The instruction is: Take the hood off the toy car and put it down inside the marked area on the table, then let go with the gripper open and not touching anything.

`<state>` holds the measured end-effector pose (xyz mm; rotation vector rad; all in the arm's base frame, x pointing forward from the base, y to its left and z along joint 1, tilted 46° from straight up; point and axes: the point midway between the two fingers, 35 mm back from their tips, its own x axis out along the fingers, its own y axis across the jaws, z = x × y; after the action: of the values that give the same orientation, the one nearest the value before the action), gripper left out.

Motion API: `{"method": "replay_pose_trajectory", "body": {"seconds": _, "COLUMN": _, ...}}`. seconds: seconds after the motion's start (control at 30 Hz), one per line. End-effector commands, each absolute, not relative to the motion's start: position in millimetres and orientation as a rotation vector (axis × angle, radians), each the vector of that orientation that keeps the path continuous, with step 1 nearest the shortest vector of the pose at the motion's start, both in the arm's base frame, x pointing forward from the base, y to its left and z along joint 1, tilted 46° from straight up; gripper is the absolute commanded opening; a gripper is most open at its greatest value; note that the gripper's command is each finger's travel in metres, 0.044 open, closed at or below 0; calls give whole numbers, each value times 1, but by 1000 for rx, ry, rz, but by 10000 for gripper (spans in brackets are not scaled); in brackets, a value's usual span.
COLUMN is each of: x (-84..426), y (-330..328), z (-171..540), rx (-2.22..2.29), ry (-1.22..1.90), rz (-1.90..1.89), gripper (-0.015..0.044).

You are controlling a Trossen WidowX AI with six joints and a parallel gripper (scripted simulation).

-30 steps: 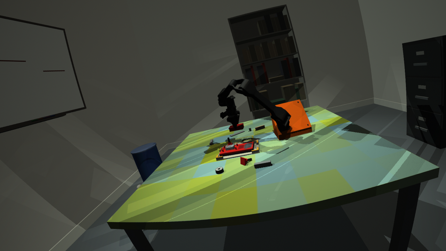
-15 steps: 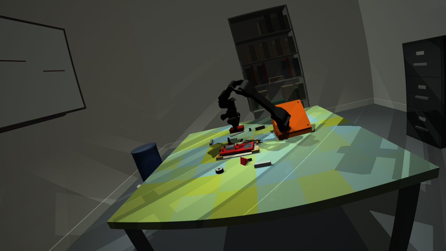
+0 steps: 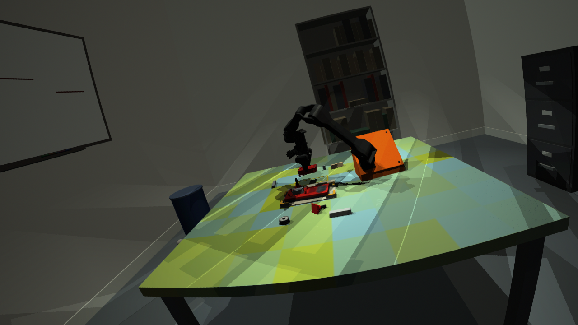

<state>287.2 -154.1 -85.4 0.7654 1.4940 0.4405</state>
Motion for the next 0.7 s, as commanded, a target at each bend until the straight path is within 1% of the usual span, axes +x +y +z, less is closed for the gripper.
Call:
{"method": "replay_pose_trajectory", "body": {"seconds": 0.0, "x": 288, "y": -149, "z": -89, "rx": 769, "ry": 1493, "rz": 442, "gripper": 0}}
{"method": "replay_pose_trajectory", "body": {"seconds": 0.67, "x": 288, "y": -136, "z": -101, "rx": 770, "ry": 1493, "rz": 444, "gripper": 0}}
